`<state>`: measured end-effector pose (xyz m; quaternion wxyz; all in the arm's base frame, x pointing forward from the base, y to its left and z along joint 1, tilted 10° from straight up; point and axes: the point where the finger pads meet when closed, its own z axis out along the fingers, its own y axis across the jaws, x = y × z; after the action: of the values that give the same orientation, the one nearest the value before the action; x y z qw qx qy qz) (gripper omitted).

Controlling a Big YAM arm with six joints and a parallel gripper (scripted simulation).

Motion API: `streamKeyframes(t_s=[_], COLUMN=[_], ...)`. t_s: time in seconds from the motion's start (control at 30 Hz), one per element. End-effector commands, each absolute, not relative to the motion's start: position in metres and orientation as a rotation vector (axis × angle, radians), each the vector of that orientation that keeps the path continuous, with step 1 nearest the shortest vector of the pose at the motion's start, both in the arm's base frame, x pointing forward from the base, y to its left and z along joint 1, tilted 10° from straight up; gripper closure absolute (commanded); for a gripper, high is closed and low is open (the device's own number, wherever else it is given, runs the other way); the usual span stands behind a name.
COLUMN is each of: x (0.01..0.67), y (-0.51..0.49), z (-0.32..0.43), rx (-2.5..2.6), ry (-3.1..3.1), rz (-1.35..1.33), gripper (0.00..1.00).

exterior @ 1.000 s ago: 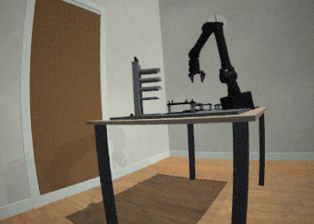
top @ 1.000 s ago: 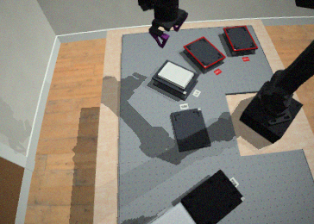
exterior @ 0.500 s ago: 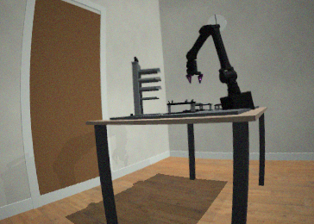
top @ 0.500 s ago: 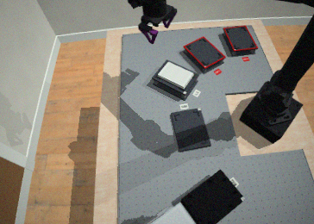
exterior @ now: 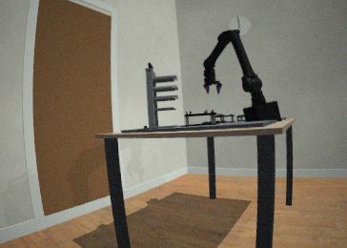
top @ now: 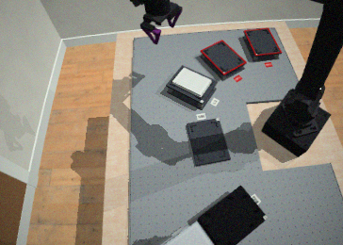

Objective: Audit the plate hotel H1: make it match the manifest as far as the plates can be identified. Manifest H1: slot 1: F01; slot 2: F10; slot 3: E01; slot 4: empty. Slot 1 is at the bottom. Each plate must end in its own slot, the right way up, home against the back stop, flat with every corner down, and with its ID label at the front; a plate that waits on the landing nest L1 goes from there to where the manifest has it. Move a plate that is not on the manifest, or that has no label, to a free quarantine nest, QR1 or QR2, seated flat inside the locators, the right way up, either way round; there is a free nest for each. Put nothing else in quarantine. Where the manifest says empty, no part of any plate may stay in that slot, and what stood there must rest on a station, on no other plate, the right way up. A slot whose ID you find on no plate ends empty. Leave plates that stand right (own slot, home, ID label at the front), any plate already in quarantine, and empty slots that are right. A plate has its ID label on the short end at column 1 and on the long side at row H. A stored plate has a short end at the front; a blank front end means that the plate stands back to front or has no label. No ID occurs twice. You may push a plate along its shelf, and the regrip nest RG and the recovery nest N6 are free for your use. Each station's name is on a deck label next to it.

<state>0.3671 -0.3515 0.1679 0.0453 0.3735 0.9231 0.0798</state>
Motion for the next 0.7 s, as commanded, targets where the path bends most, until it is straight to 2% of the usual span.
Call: streamKeyframes(t_s=[0.0,0.67], x=[0.392,0.435], y=[-0.366,-0.406], z=[0.194,0.196], rx=[1.111,1.110], ry=[2.784,2.783], rz=[0.204,0.203], gripper=[0.00,0.00])
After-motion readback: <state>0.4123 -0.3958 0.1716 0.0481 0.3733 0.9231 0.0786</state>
